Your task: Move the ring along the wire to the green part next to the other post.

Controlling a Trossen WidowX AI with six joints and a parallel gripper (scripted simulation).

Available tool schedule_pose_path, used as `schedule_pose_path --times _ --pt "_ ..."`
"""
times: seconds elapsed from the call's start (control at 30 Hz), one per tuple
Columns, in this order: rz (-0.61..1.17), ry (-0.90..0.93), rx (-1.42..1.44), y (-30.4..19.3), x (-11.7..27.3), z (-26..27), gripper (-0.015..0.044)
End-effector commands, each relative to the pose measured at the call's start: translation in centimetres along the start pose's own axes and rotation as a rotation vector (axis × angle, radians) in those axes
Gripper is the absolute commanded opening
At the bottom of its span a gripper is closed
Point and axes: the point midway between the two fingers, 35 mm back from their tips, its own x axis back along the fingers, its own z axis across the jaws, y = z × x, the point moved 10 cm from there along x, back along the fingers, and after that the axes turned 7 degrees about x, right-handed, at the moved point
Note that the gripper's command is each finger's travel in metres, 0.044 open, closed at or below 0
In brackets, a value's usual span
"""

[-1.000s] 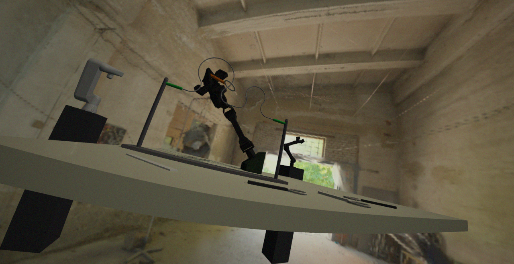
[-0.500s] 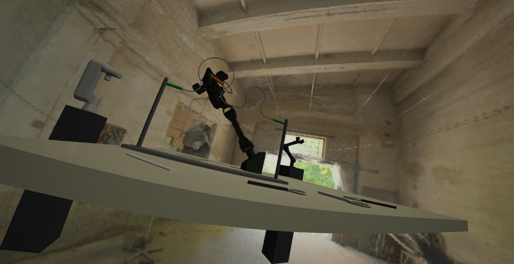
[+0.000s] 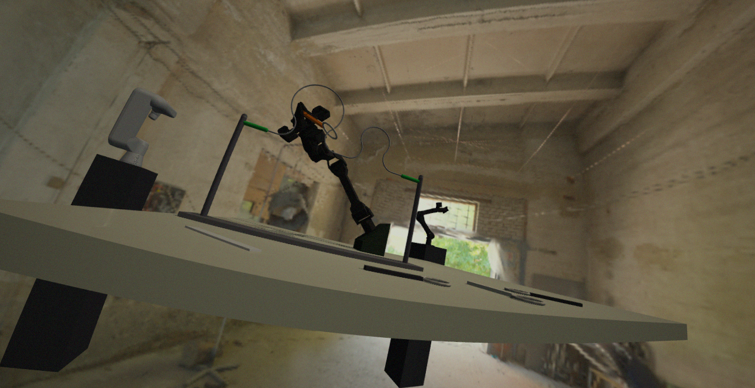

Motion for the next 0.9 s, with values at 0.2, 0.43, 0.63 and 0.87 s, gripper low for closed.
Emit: schedule_pose_path --times 0.2,0.43,0.63,0.87 --pt "0.009 0.081 -0.141 0.6 0.4 2.0 -0.0150" --pt "0.017 0.156 -0.269 1.3 0.9 3.5 -0.0150" --pt "0.025 0.229 -0.394 2.1 1.4 4.7 -0.0150" --pt "0.034 0.317 -0.543 3.3 2.2 6.0 -0.0150"
